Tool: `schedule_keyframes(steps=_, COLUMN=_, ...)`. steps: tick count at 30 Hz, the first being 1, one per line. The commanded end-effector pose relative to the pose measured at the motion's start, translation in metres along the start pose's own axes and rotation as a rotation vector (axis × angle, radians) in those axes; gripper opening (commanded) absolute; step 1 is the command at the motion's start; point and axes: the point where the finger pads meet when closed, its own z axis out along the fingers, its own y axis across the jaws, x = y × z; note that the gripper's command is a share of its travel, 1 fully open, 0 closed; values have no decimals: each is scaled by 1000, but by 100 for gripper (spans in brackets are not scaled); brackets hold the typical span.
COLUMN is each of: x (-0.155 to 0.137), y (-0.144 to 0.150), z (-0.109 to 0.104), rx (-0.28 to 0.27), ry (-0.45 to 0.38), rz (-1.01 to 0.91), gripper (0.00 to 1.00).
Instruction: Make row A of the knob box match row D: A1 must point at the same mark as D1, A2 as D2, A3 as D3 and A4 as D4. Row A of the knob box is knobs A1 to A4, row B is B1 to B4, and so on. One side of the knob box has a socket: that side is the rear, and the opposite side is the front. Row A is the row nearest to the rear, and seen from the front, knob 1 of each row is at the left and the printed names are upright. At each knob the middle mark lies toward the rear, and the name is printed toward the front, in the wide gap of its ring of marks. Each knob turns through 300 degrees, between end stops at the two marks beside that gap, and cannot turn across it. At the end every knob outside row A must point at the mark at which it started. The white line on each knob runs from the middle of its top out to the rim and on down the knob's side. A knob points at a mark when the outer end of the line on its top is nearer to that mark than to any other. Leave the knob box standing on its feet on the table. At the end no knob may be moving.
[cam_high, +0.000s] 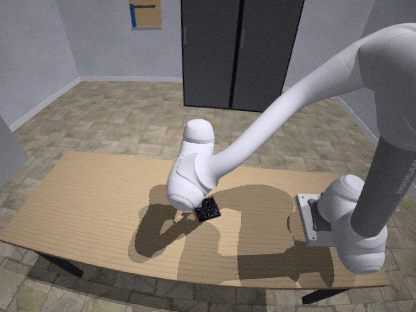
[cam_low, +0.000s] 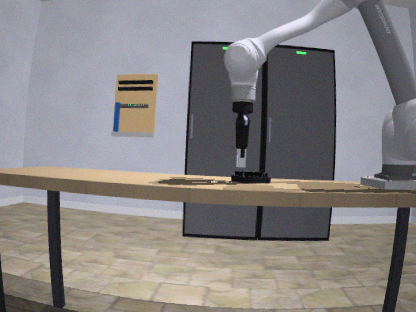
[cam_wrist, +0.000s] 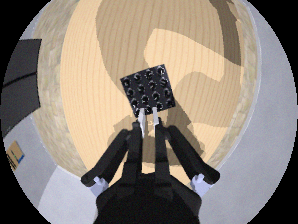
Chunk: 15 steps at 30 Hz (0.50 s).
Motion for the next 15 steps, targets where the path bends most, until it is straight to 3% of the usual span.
schedule_keyframes(steps=1, x=-1, y=-1, z=-12, rx=2, ry=-1, rz=3, gripper=12)
schedule_keyframes(steps=15, x=-1, y=-1, z=-14, rx=2, ry=-1, rz=3, gripper=12)
